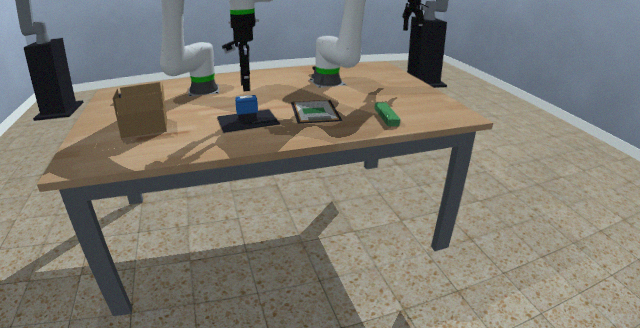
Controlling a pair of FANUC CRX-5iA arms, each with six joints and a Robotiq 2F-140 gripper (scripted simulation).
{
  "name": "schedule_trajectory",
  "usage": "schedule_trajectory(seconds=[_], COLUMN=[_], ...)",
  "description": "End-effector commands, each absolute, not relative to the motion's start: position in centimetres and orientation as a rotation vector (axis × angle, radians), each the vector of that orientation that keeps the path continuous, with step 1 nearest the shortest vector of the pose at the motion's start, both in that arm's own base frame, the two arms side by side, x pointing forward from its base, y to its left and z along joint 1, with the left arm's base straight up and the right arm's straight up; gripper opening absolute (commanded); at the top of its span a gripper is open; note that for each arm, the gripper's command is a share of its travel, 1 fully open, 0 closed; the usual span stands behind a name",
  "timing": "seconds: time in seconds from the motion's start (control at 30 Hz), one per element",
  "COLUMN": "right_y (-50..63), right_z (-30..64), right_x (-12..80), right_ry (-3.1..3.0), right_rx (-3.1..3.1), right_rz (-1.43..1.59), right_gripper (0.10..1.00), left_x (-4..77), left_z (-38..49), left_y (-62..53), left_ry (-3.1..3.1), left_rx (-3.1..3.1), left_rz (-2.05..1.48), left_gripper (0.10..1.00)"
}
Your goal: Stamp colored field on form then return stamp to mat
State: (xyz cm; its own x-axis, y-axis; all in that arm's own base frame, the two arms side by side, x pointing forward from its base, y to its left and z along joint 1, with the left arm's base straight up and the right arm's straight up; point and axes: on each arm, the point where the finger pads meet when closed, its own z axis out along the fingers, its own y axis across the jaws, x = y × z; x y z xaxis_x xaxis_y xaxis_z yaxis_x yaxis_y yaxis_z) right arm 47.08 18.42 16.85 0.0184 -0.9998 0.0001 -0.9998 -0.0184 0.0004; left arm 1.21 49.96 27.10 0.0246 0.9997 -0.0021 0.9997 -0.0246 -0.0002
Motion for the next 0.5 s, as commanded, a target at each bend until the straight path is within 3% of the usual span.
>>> schedule_trajectory(seconds=[0.0,0.47], right_y=[18.42,18.42], right_z=[16.92,16.05], right_x=[47.12,47.12], right_ry=[-2.202,-2.202], right_rx=[2.243,2.243], right_rz=[0.001,0.001], right_gripper=[0.551,0.551], left_x=[1.23,1.23], left_z=[27.2,27.2], left_y=[49.98,49.98], left_ry=[2.194,2.194], left_rx=[2.249,2.249], left_rz=[0.0,0.0], left_gripper=[1.0,1.0])
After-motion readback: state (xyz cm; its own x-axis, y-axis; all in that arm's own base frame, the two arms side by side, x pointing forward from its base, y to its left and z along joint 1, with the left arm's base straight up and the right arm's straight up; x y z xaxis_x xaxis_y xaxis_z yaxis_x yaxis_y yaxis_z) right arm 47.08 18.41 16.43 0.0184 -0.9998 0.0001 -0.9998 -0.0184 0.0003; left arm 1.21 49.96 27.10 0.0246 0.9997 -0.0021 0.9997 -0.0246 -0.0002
